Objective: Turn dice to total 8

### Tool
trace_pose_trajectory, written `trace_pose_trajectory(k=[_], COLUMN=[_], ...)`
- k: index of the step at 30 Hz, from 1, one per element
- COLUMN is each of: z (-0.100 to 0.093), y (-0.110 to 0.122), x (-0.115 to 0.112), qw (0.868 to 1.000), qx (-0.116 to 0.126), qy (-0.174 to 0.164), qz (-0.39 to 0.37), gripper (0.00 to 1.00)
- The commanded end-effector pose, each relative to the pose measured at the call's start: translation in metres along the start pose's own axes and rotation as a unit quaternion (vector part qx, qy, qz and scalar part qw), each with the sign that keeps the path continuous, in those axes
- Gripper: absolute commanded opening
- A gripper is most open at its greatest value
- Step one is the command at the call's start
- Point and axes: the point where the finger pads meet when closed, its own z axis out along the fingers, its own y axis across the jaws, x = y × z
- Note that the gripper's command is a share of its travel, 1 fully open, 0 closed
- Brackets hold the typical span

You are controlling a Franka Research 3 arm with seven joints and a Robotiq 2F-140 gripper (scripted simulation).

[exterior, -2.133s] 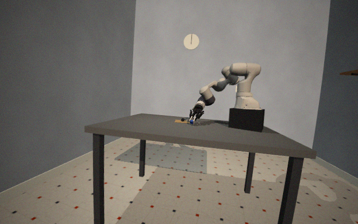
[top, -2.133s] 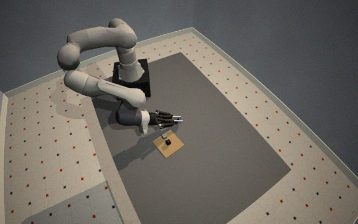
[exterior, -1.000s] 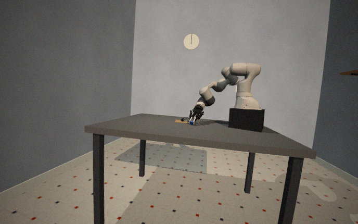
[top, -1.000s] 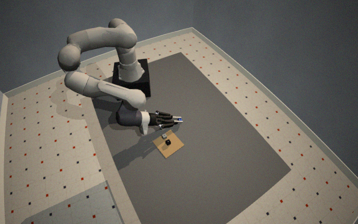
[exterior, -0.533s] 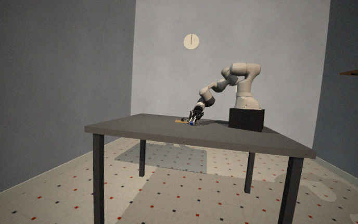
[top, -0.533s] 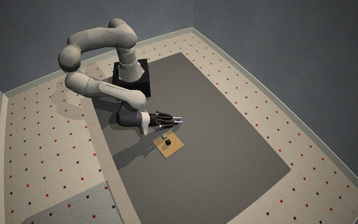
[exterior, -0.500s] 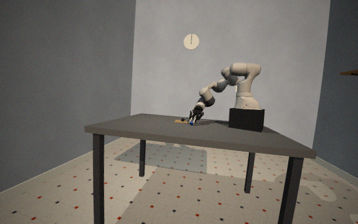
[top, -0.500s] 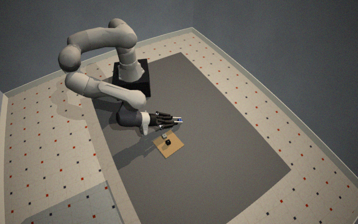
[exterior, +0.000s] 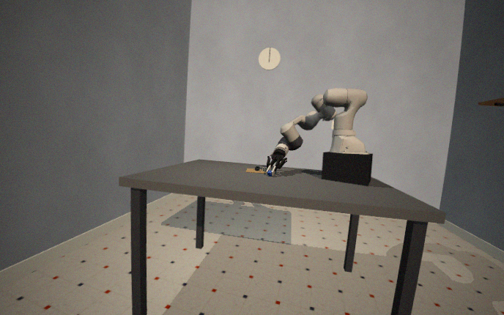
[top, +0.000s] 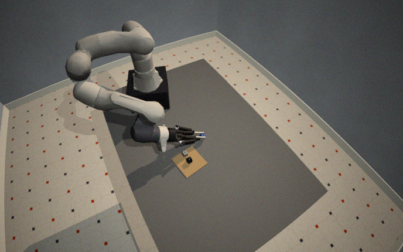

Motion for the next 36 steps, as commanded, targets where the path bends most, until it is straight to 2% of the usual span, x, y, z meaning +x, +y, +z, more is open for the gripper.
trace_pose_trajectory(k=[1, 19, 36], z=[0.0005, 0.0005, 0.0005], y=[-0.0003, -0.0003, -0.0003], x=[0.0014, 0.0014, 0.0014], qw=[1.0, 1.0, 1.0], qx=[0.0, 0.0, 0.0], qy=[0.001, 0.001, 0.001], qz=[-0.003, -0.003, -0.003], gripper=[0.13, 0.13, 0.25])
